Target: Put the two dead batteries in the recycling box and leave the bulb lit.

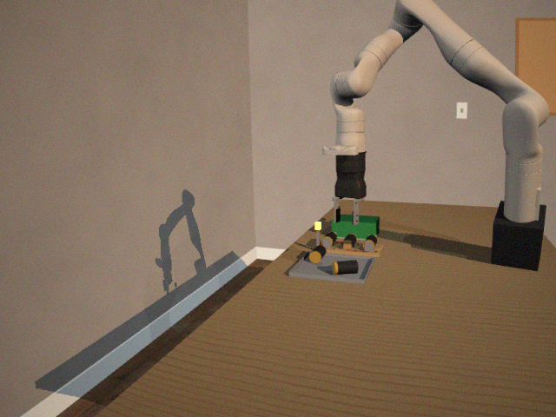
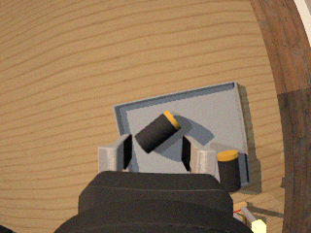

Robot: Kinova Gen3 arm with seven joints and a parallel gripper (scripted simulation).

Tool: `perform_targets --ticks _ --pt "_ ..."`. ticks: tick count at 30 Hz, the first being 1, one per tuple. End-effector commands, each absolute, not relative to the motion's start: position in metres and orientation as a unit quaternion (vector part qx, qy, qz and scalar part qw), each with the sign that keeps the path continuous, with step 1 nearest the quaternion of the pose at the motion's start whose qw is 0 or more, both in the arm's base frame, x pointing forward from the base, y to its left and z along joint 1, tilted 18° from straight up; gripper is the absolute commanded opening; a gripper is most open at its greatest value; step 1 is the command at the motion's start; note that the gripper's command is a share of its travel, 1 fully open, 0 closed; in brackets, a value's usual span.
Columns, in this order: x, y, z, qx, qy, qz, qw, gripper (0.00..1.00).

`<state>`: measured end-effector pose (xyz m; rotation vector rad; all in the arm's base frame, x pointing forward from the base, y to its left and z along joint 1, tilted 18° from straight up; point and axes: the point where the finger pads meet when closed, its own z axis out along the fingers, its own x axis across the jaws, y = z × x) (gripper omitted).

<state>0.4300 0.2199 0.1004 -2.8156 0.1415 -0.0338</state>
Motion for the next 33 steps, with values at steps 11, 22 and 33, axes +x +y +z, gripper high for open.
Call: perform_targets --ticks 11,22,33 --pt "0.4304 0.2196 0.1019 -0.978 0.131 -0.001 0.160 0.90" --pt "0.4304 0.2196 0.1019 -0.964 0.213 0.012 0.159 0.90" --pt "0.4304 0.2196 0.1019 -0.937 0.311 0.029 0.157 0.90"
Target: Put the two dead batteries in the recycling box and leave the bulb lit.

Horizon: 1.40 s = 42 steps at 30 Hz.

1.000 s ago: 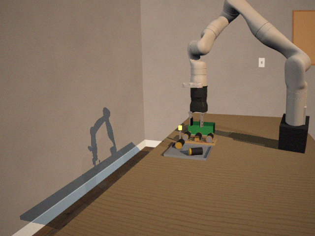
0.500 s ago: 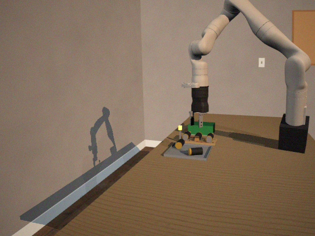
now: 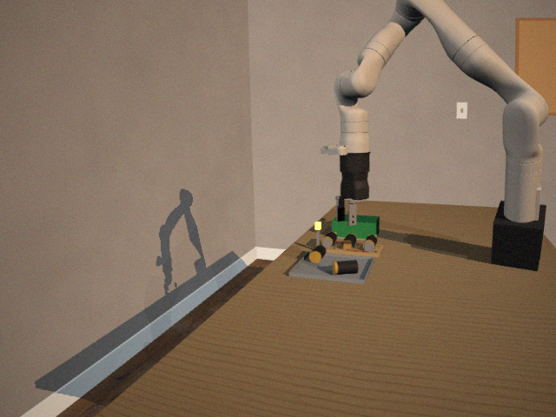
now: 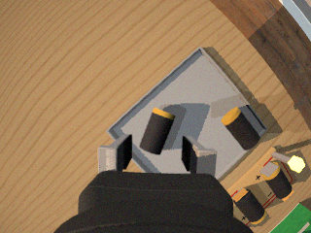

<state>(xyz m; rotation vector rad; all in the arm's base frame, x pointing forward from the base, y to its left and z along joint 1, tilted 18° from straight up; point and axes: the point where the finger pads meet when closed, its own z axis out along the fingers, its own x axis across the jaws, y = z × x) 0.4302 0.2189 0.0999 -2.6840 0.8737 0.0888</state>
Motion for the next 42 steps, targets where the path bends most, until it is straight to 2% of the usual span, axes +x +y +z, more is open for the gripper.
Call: perform_targets --ticks 1,42 --pt "0.4304 0.2196 0.1019 -0.934 0.319 0.030 0.157 0.90" --pt "0.4304 0.2196 0.1019 -0.874 0.459 0.054 0.150 0.90"
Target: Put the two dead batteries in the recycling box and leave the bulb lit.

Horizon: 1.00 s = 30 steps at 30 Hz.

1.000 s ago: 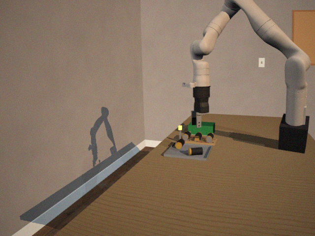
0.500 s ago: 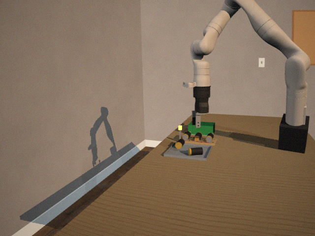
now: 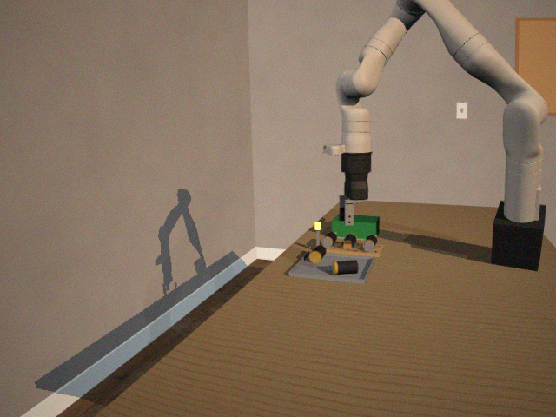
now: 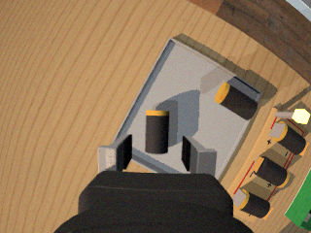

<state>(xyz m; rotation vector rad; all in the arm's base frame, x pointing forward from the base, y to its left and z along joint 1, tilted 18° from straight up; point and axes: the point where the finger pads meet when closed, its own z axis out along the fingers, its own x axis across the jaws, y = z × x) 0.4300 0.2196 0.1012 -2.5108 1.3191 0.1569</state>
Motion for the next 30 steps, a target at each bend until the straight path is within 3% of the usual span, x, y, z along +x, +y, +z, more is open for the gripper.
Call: perform_targets --ticks 1,16,30 --pt "0.430 0.220 0.102 -0.874 0.460 0.054 0.150 0.90" --pt "0.431 0.221 0.097 -0.874 0.460 0.054 0.150 0.90" --pt "0.434 0.244 0.027 -0.874 0.460 0.054 0.150 0.90"
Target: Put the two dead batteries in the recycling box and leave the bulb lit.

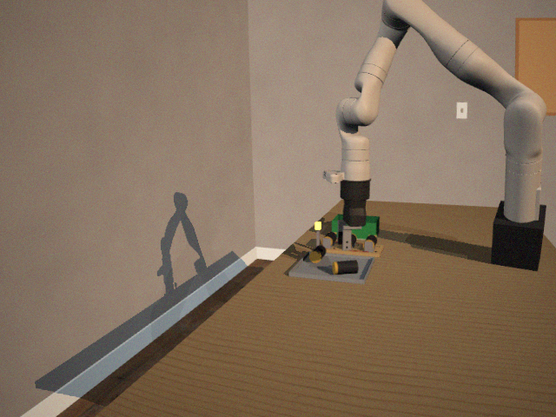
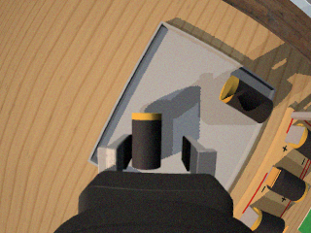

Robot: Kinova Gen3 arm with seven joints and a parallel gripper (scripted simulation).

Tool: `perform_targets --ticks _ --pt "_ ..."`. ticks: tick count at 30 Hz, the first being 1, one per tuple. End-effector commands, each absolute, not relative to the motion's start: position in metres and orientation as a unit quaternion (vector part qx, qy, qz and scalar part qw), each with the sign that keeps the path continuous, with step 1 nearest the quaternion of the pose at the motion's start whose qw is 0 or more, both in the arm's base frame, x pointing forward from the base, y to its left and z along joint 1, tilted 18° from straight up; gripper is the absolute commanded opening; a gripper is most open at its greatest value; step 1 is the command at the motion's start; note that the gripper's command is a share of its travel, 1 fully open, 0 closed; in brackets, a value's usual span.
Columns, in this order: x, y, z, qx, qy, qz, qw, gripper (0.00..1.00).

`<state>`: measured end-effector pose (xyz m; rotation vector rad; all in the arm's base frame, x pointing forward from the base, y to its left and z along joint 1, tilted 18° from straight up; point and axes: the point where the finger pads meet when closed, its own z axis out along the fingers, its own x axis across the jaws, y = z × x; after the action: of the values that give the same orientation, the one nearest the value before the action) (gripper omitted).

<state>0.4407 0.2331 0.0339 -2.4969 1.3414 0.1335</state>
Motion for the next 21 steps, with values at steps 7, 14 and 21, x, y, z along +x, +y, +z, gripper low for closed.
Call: perform_targets --ticks 7,14,21 --pt "0.4342 0.2466 0.0198 -0.874 0.460 0.054 0.150 0.90" --pt "0.4342 0.2466 0.0198 -0.874 0.460 0.054 0.150 0.90" --pt "0.4342 0.2466 0.0198 -0.874 0.460 0.054 0.150 0.90"
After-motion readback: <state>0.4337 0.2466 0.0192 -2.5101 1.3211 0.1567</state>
